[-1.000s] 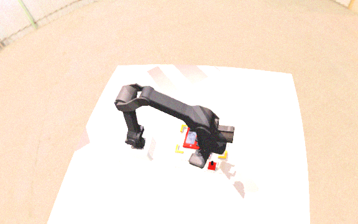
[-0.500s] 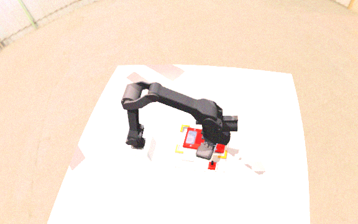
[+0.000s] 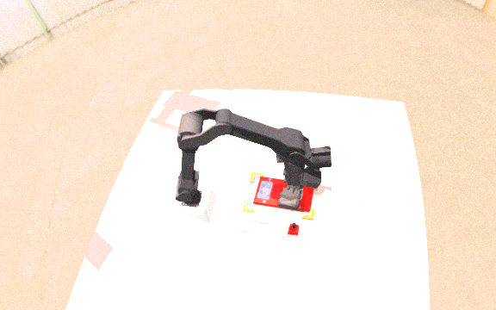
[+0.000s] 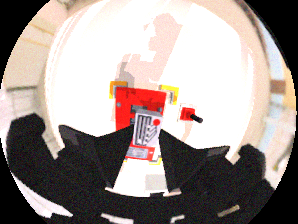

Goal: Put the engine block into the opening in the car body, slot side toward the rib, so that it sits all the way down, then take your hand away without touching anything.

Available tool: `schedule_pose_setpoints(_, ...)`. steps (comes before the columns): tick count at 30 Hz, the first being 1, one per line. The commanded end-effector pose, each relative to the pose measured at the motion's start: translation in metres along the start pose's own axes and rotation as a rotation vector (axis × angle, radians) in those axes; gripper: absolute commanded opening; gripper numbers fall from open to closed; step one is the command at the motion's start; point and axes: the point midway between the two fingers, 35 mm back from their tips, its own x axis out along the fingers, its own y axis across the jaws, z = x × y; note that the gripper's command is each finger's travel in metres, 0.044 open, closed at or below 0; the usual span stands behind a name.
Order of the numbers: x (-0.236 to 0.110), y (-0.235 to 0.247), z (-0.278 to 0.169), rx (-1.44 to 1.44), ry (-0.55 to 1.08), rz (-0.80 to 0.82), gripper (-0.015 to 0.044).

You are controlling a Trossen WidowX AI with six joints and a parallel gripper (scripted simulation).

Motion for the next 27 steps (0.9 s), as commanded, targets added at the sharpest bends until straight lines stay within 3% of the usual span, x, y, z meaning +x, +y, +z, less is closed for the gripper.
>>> schedule_pose_setpoints(1, 0.0085, 0.0126, -0.0014, -0.021, 0.008, -0.007, 0.0000)
schedule_pose_setpoints(5, 0.0113, 0.0201, -0.0025, -0.035, 0.008, -0.007, 0.0000)
schedule_pose_setpoints(11, 0.0112, 0.0214, -0.0002, -0.037, 0.007, -0.007, 0.0157)
schedule_pose_setpoints(27, 0.0113, 0.0203, -0.0009, -0.025, 0.008, -0.007, 0.0159)
